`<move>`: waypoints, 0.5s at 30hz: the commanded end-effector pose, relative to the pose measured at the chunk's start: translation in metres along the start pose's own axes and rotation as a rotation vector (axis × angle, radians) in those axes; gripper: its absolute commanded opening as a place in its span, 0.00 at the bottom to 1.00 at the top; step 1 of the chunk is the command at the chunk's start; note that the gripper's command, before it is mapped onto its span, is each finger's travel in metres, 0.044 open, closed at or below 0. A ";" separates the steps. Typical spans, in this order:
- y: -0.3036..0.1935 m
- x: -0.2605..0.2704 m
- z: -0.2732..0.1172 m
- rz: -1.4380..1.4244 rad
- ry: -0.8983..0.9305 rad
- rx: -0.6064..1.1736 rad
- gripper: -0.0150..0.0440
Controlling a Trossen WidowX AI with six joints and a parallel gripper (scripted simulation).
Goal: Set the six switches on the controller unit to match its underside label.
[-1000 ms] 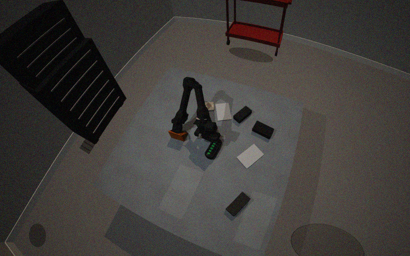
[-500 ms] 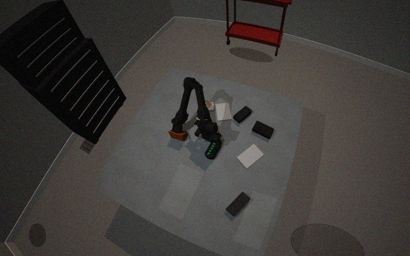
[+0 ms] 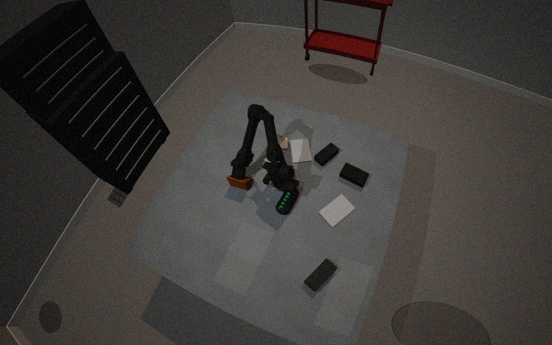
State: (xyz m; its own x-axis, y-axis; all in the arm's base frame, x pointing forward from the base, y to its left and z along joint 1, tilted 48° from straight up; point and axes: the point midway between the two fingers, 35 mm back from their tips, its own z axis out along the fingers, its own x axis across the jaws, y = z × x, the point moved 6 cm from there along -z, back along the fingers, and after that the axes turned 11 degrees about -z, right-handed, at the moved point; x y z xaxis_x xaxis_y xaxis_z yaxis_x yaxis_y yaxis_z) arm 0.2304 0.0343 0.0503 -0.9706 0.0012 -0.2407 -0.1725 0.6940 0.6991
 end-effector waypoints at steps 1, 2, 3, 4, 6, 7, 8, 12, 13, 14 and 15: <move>0.000 -0.003 0.000 -0.001 -0.005 0.002 0.25; 0.000 -0.004 0.000 -0.001 -0.005 0.002 0.25; -0.001 -0.004 0.000 -0.001 -0.005 0.002 0.25; -0.001 -0.005 0.000 -0.001 -0.005 0.002 0.25; -0.001 -0.007 0.001 -0.001 -0.005 0.002 0.25; -0.001 -0.008 0.001 -0.001 -0.005 0.002 0.25; -0.001 -0.010 0.001 -0.001 -0.005 0.002 0.25; -0.002 -0.015 0.003 -0.002 -0.005 0.002 0.25; -0.002 -0.016 0.003 -0.002 -0.005 0.002 0.25; -0.003 -0.017 0.003 -0.002 -0.005 0.002 0.25; -0.003 -0.019 0.004 -0.002 -0.005 0.002 0.25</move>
State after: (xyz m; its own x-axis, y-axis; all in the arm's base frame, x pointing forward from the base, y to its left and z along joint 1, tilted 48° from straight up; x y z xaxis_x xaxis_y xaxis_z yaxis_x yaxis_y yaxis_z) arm 0.2420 0.0352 0.0496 -0.9715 0.0017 -0.2372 -0.1699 0.6928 0.7009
